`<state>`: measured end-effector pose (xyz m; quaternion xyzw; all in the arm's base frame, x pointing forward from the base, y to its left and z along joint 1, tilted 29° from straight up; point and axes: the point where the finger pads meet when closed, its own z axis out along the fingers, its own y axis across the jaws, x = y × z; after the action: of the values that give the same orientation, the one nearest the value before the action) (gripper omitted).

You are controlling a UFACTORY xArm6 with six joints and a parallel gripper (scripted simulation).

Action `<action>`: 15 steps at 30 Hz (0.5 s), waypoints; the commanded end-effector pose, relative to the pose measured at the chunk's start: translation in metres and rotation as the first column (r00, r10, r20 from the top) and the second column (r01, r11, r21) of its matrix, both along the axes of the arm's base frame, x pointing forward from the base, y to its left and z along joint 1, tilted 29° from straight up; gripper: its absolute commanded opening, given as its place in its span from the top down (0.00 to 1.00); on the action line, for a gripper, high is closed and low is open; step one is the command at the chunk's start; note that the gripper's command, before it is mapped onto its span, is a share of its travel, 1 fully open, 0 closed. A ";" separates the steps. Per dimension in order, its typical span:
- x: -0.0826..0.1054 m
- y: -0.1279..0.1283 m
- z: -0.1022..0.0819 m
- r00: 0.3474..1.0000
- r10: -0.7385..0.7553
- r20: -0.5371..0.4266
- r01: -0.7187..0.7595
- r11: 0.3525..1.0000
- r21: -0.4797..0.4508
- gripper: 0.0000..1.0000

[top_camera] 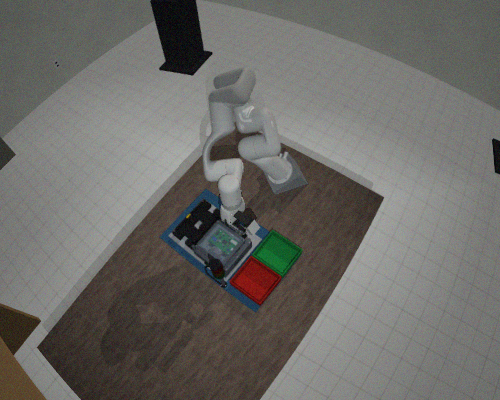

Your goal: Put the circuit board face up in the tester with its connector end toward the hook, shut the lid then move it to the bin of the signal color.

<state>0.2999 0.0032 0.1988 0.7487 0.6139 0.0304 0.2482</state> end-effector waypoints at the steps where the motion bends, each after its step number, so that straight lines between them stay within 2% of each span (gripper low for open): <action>1: 0.001 0.000 0.001 1.000 0.000 0.003 0.000 1.000 0.001 1.00; 15: 0.002 -0.001 -0.002 1.000 0.000 0.003 0.000 1.000 0.001 1.00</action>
<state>0.3009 0.0022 0.1962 0.7487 0.6139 0.0303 0.2482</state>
